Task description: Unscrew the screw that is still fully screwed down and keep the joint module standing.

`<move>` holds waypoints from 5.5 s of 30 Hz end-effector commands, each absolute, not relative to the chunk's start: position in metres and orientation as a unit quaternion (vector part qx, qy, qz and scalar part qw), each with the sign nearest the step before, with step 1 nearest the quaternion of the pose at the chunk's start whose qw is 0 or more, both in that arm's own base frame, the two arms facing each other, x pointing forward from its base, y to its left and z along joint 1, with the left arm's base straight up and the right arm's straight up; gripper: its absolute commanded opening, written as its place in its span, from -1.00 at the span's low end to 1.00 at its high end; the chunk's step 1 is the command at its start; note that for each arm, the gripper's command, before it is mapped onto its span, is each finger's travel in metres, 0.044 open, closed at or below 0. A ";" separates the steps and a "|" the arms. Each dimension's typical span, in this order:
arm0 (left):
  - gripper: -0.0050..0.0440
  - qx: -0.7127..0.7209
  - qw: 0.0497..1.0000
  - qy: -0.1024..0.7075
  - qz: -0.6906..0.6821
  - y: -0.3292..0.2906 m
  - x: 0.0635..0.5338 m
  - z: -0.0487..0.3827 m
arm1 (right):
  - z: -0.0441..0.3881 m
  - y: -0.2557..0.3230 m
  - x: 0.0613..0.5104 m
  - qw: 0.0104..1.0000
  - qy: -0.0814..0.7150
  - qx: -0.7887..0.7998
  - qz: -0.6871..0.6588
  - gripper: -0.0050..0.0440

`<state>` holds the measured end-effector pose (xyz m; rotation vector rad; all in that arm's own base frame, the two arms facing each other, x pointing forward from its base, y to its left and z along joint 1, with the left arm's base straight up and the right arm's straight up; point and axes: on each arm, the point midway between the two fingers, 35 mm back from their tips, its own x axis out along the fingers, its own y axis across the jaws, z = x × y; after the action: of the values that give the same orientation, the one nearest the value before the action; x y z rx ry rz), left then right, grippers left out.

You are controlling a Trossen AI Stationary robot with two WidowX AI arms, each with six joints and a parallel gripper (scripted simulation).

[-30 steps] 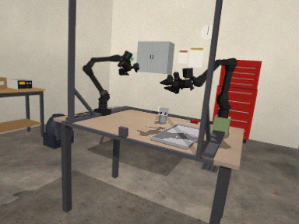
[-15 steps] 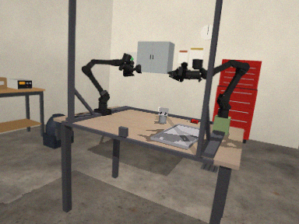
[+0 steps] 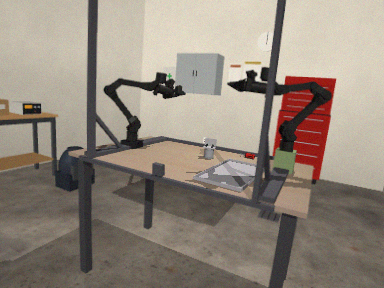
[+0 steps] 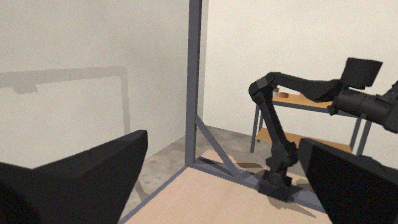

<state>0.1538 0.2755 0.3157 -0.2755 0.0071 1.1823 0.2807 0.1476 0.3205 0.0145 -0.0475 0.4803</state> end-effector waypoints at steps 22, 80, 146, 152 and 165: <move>0.84 0.013 0.929 -0.029 0.368 0.214 0.229 0.329 | 0.332 0.110 0.294 0.972 -0.012 0.147 0.183 0.08; 0.84 -0.050 0.987 0.013 0.150 0.055 0.358 0.307 | 0.333 -0.052 0.311 0.729 -0.082 0.679 -0.036 0.08; 0.84 -0.052 0.859 0.066 0.505 0.051 0.451 0.133 | 0.201 -0.201 0.276 0.176 -0.234 0.922 -0.252 0.08; 0.84 -0.054 0.858 0.064 0.507 0.053 0.452 0.123 | 0.159 -0.193 0.268 0.145 -0.209 0.916 -0.311 0.08; 0.84 -0.045 0.858 0.072 0.506 0.052 0.454 0.088 | 0.078 -0.178 0.258 0.079 -0.143 0.884 -0.438 0.08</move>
<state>0.4513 0.0524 0.0853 -0.0861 0.1690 1.0628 0.2503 -0.1734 0.0730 -2.9084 0.4751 1.4674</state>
